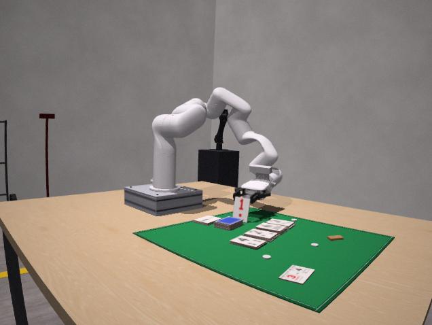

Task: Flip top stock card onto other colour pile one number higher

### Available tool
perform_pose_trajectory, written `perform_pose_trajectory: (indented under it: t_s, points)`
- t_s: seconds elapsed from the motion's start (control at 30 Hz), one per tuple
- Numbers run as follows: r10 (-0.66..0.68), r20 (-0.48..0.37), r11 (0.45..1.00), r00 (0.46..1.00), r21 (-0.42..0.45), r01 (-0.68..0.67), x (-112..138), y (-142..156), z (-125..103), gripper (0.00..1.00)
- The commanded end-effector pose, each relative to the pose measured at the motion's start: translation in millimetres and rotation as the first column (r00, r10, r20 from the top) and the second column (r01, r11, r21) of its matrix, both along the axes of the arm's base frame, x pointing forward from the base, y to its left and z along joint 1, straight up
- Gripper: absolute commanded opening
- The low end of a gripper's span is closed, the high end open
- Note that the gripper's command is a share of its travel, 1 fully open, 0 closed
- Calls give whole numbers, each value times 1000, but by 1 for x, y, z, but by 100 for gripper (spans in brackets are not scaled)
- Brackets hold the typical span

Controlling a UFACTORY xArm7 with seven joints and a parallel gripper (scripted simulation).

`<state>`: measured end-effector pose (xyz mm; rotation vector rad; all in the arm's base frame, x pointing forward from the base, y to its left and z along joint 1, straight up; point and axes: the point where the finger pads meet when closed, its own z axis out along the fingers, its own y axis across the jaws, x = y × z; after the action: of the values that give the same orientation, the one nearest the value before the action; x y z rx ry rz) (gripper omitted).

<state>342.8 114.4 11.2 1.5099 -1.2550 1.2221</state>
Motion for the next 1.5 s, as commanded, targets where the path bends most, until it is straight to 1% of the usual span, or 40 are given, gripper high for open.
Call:
perform_pose_trajectory:
  t_s: [0.0,1.47]
  points:
    - [-1,2,1000,1000,2,1,1,2,1,74]
    - [-1,2,1000,1000,2,1,-4,28,-10,74]
